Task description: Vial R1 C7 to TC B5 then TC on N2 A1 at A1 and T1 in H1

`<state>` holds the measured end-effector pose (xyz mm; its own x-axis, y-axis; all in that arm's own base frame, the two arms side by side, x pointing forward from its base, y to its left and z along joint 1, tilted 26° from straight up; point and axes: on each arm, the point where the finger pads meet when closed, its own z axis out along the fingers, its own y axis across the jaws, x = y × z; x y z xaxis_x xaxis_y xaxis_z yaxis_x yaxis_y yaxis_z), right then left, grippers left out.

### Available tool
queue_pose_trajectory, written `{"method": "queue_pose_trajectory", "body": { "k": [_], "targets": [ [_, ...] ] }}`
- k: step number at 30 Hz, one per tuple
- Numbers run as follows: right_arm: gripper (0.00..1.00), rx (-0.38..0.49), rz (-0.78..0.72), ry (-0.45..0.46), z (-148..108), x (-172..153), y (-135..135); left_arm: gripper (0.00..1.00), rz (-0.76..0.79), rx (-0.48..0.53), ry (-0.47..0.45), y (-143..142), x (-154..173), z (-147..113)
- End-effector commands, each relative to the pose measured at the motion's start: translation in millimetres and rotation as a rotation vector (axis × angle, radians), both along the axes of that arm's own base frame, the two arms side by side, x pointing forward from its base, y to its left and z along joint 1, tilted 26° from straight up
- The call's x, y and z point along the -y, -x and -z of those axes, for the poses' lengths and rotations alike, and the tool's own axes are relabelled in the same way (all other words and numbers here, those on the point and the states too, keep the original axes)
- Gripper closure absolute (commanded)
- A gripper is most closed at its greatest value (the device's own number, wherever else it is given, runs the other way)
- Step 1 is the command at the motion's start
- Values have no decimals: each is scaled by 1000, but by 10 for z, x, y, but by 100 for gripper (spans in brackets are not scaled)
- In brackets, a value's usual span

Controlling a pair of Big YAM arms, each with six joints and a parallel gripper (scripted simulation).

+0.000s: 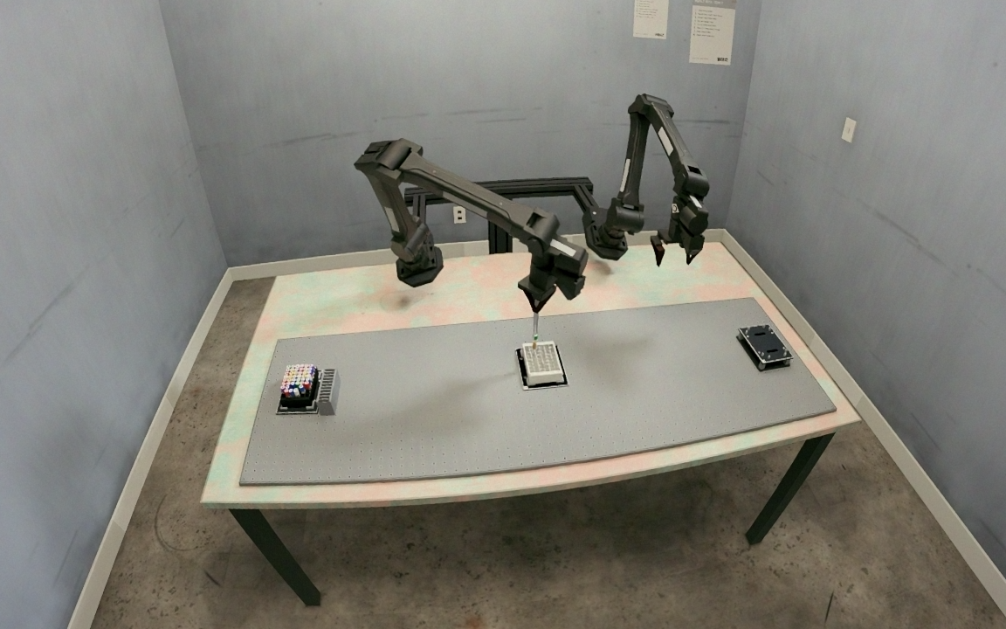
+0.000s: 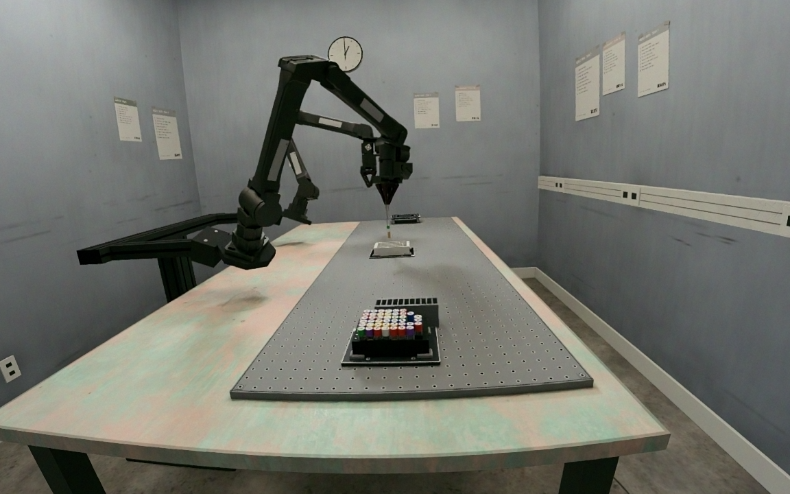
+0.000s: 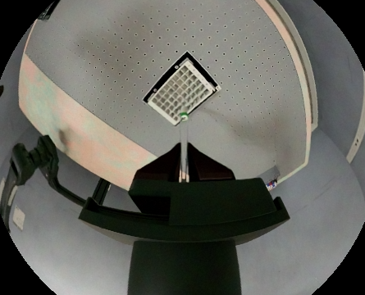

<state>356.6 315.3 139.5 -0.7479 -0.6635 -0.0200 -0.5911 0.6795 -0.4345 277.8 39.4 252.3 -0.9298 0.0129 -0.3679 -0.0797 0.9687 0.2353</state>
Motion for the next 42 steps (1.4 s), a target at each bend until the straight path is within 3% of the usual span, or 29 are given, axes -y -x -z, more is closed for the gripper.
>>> {"method": "queue_pose_trajectory", "body": {
  "k": [1, 42],
  "targets": [
    [91, 18, 12, -13, -118, 11, -35, 0, 14, 36, -2, -45, -2, -158],
    [91, -1, 1, -6, 67, 21, -74, 0, 14, 36, -2, -45, -2, -158]
  ]
}}
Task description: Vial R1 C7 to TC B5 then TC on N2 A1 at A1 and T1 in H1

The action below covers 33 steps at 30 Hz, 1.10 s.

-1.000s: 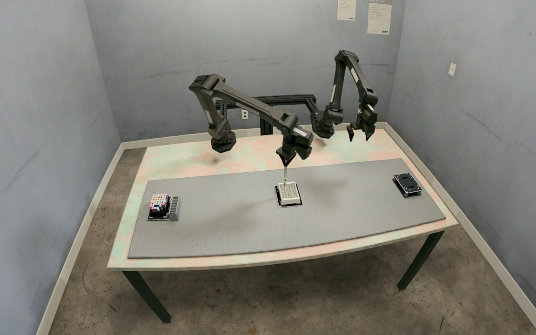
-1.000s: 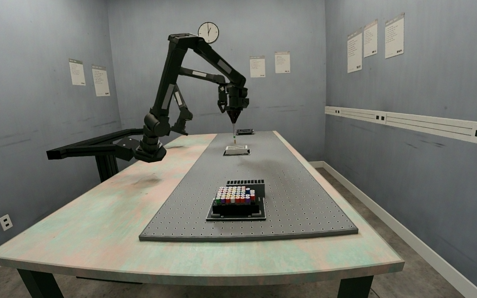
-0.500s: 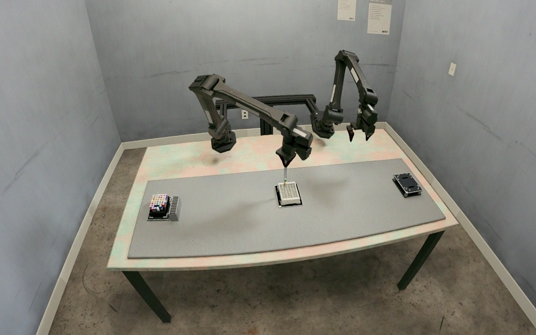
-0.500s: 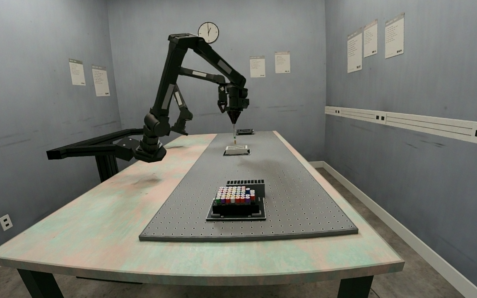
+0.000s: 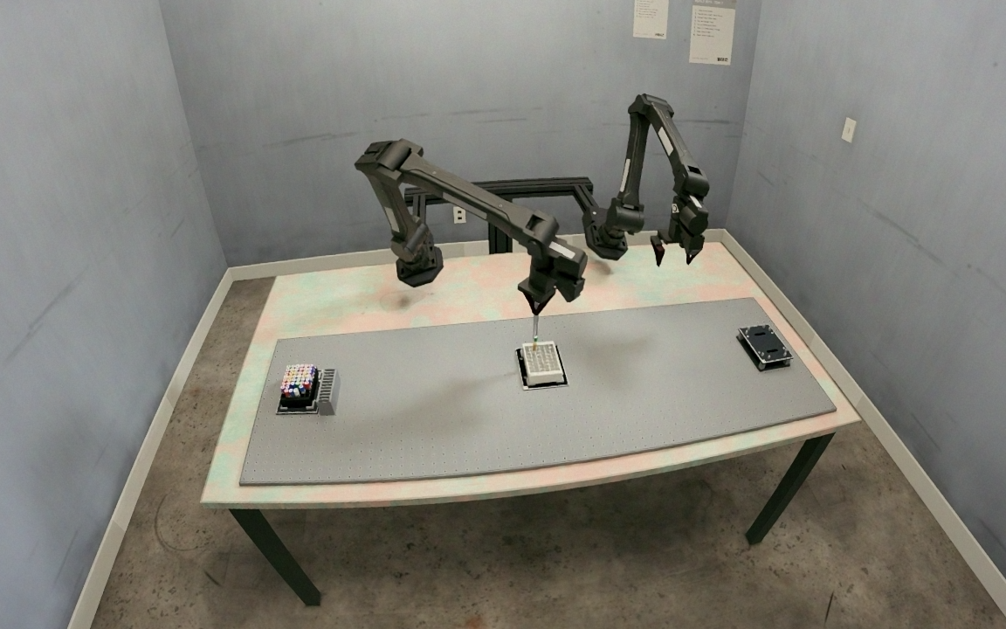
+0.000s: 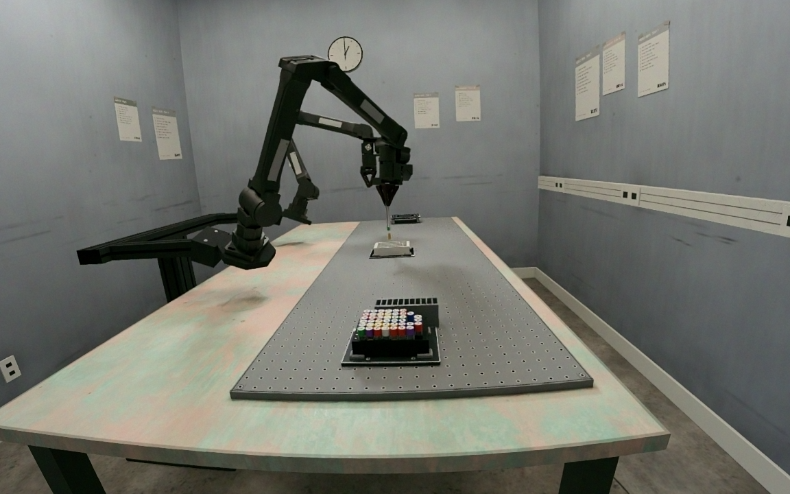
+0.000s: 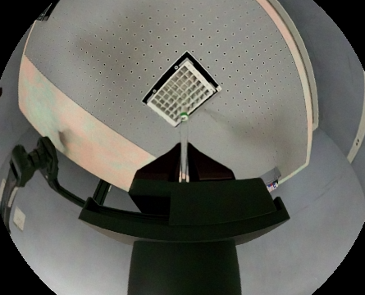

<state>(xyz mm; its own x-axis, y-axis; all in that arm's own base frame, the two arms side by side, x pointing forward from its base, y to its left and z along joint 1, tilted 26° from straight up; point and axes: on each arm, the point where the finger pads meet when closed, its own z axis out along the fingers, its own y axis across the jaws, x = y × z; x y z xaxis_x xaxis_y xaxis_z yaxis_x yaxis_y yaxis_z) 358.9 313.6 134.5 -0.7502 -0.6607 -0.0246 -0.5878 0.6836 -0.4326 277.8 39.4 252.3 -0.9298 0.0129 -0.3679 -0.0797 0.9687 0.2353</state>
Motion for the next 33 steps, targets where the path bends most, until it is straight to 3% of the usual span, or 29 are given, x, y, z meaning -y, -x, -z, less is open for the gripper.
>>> {"method": "queue_pose_trajectory", "body": {
  "k": [1, 33],
  "targets": [
    [91, -3, -3, -1, 16, 4, -51, 0, 14, 36, -2, -45, -2, -158],
    [91, 0, -4, -8, 73, 9, -81, 0, 14, 36, -2, -45, -2, -158]
  ]
}}
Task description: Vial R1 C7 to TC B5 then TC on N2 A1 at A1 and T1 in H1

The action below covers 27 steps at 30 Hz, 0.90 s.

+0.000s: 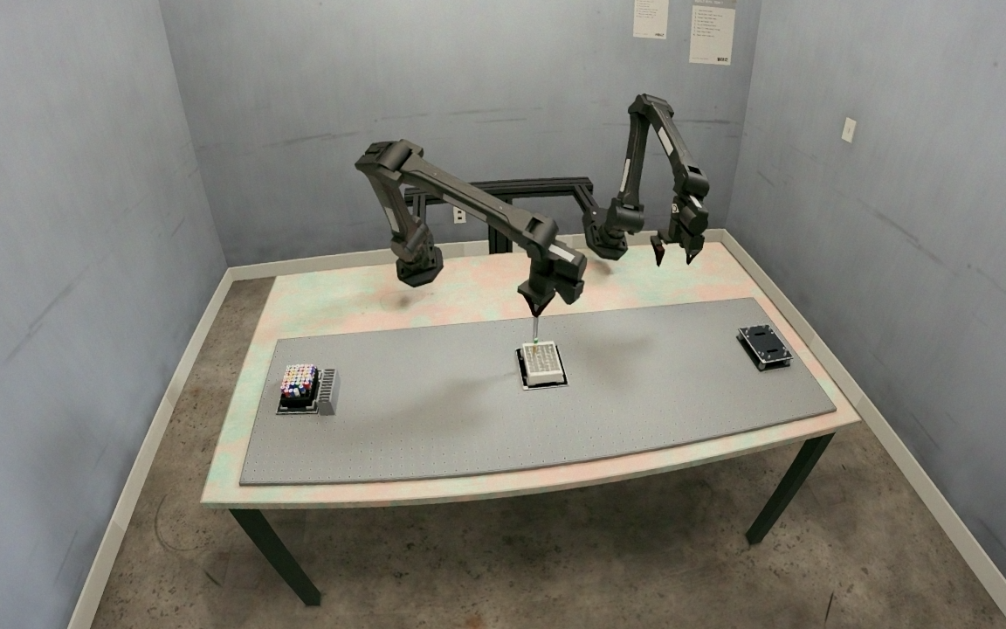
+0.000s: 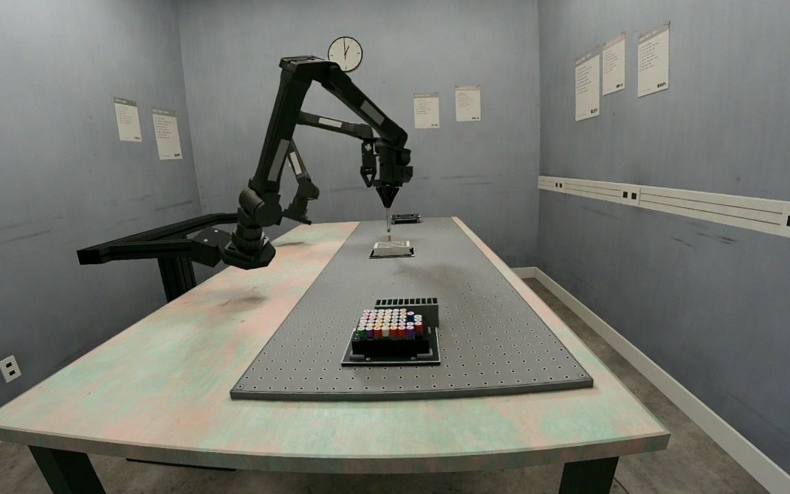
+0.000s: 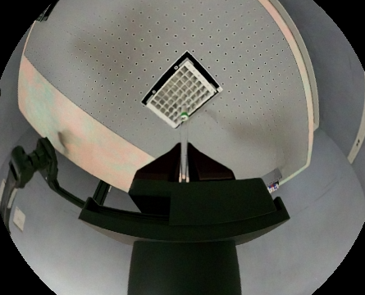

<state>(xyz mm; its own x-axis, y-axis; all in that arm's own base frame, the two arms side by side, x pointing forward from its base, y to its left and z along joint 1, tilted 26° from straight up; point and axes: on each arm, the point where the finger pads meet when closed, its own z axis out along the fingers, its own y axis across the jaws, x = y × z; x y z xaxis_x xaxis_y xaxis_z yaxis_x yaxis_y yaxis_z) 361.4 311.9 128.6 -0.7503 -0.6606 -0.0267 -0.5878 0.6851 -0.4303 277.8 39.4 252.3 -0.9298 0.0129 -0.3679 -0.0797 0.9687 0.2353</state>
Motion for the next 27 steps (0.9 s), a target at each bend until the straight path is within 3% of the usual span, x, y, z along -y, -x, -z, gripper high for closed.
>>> {"method": "queue_pose_trajectory", "body": {
  "k": [1, 27],
  "targets": [
    [91, 0, -4, -5, 15, -8, -56, 0, 14, 36, -2, -45, -2, -158],
    [91, 2, -6, -12, 53, -17, -77, 0, 14, 36, -2, -45, -2, -158]
  ]
}}
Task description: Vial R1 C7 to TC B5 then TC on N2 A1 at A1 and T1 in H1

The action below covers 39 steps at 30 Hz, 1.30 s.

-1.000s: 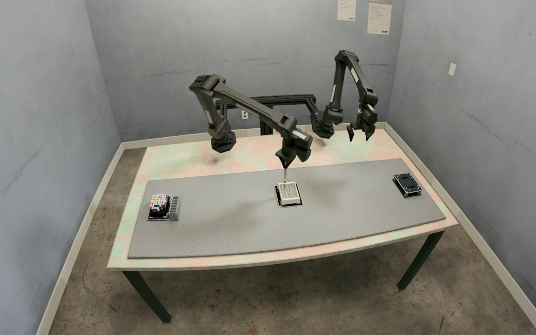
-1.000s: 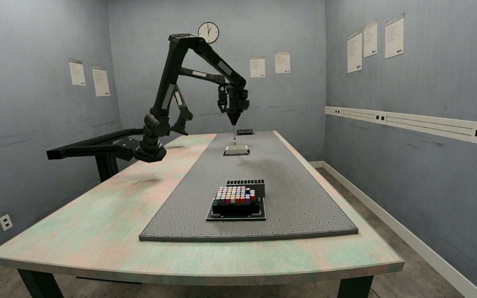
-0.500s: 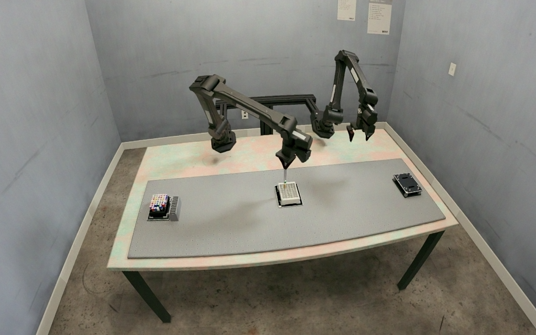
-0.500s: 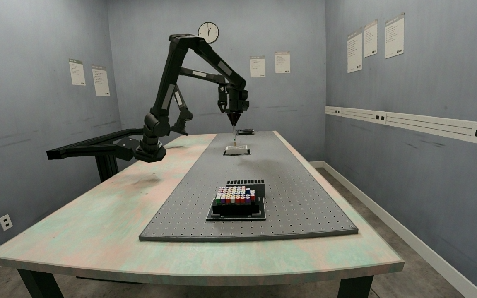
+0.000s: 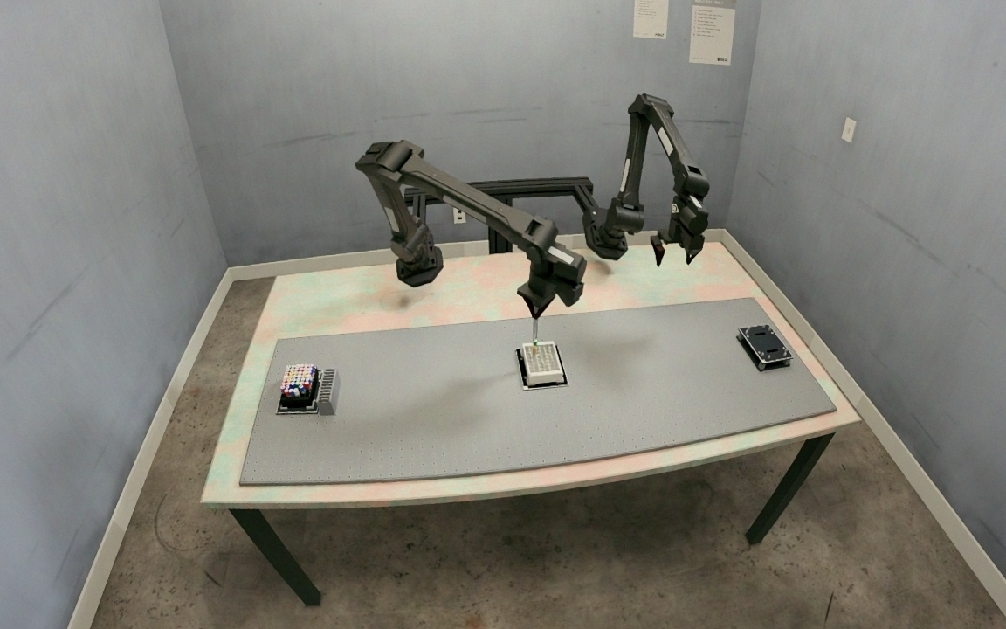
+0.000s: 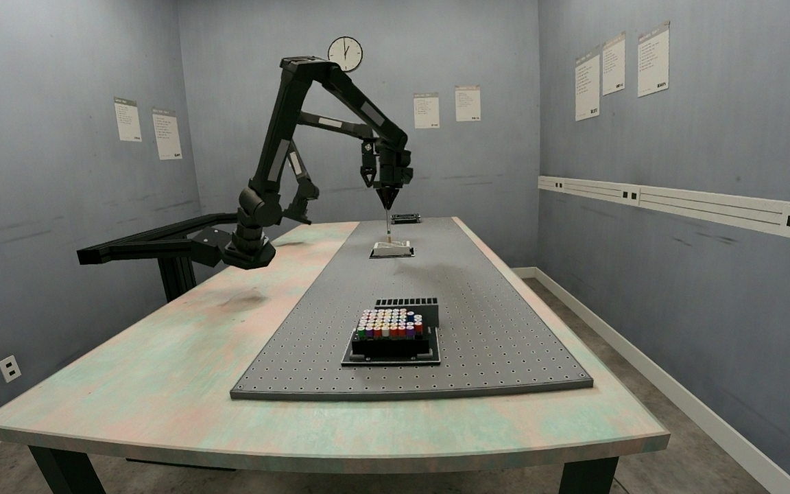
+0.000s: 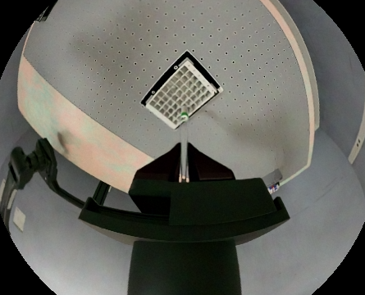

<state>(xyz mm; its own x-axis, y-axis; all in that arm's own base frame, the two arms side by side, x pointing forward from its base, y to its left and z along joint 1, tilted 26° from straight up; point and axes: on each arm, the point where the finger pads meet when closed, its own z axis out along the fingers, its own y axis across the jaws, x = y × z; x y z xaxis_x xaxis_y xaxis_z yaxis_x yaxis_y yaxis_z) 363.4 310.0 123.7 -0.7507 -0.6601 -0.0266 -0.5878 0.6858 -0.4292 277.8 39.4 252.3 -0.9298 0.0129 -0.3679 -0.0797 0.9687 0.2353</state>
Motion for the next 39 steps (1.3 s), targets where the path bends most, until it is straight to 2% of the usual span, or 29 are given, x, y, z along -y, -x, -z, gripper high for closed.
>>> {"method": "queue_pose_trajectory", "body": {
  "k": [1, 39],
  "targets": [
    [91, -2, -6, -6, 17, -16, -48, 0, 14, 36, -2, -45, -2, -158],
    [91, -2, -6, -6, 80, 13, -72, 0, 14, 36, -2, -45, -2, -158]
  ]
}}
